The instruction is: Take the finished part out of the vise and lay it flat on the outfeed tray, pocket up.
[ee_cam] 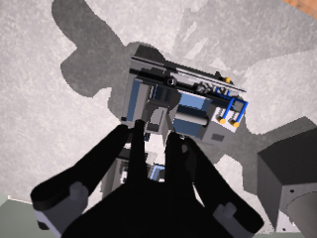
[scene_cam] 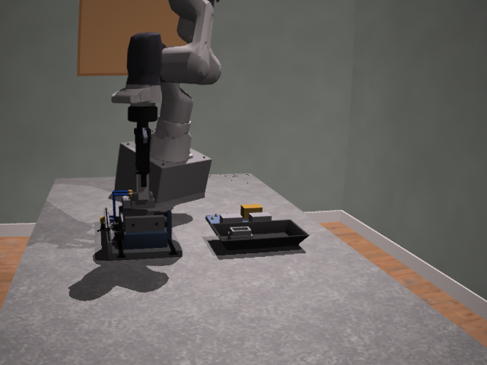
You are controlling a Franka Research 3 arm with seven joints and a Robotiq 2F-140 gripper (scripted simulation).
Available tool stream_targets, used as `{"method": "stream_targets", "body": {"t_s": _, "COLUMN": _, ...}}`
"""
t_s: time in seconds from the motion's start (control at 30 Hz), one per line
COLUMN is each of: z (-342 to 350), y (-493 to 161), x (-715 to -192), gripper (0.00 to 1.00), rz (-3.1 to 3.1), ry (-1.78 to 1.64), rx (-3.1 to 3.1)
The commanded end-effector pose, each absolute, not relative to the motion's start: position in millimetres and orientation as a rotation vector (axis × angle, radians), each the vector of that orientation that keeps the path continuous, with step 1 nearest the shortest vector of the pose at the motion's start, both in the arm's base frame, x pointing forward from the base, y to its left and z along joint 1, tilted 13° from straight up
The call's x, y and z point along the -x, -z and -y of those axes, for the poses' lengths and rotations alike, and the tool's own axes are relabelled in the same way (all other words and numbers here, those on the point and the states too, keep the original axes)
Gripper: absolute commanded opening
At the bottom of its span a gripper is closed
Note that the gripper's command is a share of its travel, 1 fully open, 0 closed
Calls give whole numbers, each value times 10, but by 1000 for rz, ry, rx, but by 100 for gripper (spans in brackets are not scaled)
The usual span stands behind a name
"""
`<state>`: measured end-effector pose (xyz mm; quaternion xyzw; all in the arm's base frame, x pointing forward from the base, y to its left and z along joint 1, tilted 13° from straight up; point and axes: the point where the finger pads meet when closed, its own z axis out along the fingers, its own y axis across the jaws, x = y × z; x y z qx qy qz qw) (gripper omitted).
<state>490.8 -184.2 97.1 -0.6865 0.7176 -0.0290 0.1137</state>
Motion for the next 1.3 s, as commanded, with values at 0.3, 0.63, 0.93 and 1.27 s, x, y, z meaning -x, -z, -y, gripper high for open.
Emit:
{"method": "stream_targets", "body": {"t_s": 0.3, "z": 1868, "y": -1084, "x": -4872, "gripper": 0, "rz": -2124, "ry": 79, "rx": 1996}}
{"method": "stream_targets", "body": {"t_s": 0.63, "z": 1702, "y": -1115, "x": -4956, "gripper": 0, "rz": -2127, "ry": 75, "rx": 1996}}
{"method": "stream_targets", "body": {"t_s": 0.93, "z": 769, "y": -1252, "x": -5308, "gripper": 0, "rz": -2142, "ry": 64, "rx": 1994}}
{"method": "stream_targets", "body": {"t_s": 1.27, "z": -422, "y": -1426, "x": -5494, "gripper": 0, "rz": -2153, "ry": 65, "rx": 1984}}
